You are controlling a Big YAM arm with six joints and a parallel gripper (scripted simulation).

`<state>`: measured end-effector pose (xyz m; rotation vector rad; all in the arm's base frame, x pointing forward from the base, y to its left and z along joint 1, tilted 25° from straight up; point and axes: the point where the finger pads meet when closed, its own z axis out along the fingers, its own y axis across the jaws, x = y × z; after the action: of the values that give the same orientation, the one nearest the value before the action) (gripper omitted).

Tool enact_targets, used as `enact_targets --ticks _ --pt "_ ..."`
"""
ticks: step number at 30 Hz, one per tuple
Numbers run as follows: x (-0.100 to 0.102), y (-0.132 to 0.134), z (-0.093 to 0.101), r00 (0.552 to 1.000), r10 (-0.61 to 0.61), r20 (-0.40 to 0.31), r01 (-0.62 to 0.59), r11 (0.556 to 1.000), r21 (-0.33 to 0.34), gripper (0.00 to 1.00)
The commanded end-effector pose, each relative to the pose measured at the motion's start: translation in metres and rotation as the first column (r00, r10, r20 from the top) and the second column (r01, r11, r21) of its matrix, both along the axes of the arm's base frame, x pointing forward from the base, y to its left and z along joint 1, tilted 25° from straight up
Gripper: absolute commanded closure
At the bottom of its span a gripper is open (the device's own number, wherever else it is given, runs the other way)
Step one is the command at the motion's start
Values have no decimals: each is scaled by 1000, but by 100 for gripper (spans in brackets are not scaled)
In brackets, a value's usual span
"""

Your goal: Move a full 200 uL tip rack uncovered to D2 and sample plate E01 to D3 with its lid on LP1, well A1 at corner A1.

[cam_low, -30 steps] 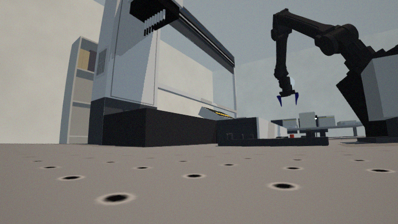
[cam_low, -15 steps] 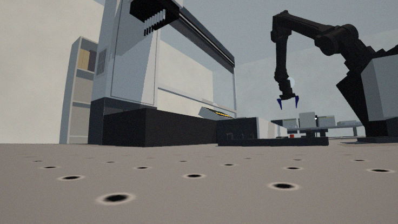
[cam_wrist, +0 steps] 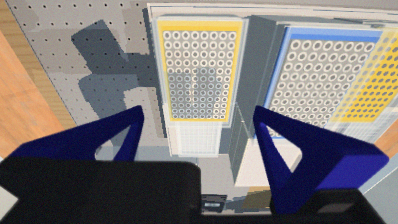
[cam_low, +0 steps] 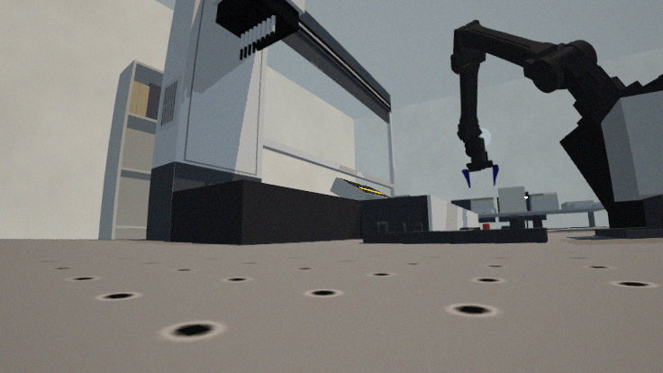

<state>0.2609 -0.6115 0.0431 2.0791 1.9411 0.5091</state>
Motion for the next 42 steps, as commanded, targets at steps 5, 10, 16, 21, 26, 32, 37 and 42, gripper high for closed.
enact_targets --ticks 5,10,16,21,26,32,37,42 --pt "10 -2 -5 1000 -5 2 5 1000 -17 0" --pt "-7 -12 4 999 -38 9 38 999 -38 0" --pt "16 -2 -17 1000 -7 3 7 1000 -21 0" --pt "10 -5 -29 1000 -21 1 21 1000 -14 0" --pt "20 -5 -11 1000 -10 13 11 999 -47 0" --pt "16 -3 -46 1000 -20 0 20 1000 -9 0" --pt "30 -6 -39 1000 -7 9 8 999 -35 0" --pt "19 -11 -31 999 -29 14 29 998 -49 0"
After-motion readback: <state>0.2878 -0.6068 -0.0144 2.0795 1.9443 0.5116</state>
